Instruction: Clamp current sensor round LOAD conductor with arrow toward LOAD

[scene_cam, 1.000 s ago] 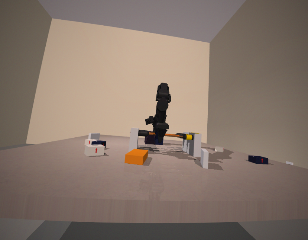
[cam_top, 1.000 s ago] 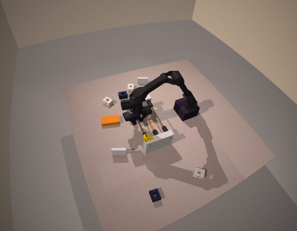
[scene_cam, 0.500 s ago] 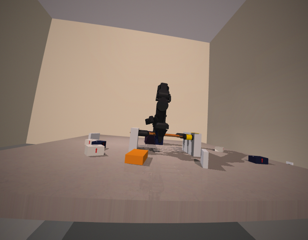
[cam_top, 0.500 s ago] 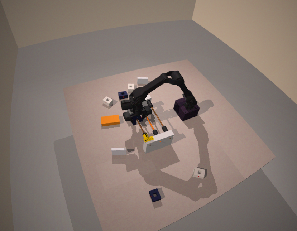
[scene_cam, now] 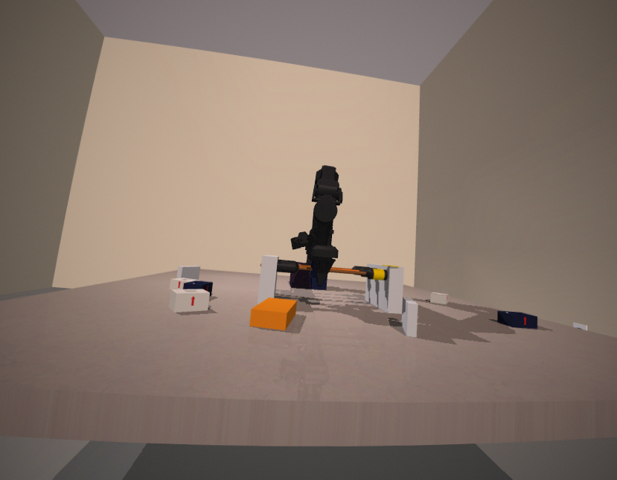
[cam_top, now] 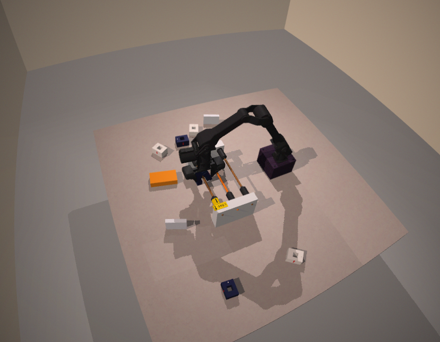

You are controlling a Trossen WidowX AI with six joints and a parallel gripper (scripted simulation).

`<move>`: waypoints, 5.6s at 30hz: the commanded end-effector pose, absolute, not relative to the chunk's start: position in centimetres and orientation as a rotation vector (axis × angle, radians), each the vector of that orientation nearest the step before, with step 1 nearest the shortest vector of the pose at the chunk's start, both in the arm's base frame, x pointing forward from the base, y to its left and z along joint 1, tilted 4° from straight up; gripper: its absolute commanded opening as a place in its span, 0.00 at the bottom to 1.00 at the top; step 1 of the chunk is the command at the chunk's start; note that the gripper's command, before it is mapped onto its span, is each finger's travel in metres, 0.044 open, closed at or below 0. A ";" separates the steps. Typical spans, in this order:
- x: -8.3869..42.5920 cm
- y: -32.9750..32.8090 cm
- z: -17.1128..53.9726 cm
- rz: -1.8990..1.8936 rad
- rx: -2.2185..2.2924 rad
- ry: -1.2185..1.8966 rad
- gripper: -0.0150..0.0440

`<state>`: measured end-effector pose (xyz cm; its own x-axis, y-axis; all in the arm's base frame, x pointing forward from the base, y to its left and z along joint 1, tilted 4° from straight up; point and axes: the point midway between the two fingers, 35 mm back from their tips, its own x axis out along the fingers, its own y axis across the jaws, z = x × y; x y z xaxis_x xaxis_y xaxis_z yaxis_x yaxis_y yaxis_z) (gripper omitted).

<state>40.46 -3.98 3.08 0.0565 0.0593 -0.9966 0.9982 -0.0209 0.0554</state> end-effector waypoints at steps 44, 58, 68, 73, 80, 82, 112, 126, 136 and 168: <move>40.5 -4.0 3.2 -1.151 1.294 1.200 0.25; 40.5 -4.0 3.2 -1.151 1.294 1.200 0.25; 40.5 -4.0 3.0 -1.139 1.303 1.187 0.25; 40.9 -4.0 2.9 -1.075 1.343 1.116 0.25; 41.1 -4.0 2.9 -0.965 1.403 0.999 0.25; 41.1 -4.0 2.9 -0.965 1.403 0.999 0.25; 41.1 -4.0 2.9 -1.077 1.340 1.120 0.25; 41.1 -4.0 2.8 -1.077 1.341 1.120 0.25; 41.1 -3.9 2.7 -1.078 1.347 1.123 0.48; 41.1 -3.9 2.7 -1.078 1.347 1.123 0.70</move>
<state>41.09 -3.93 2.62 0.1598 0.0606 -0.9853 0.9869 -0.0317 0.1581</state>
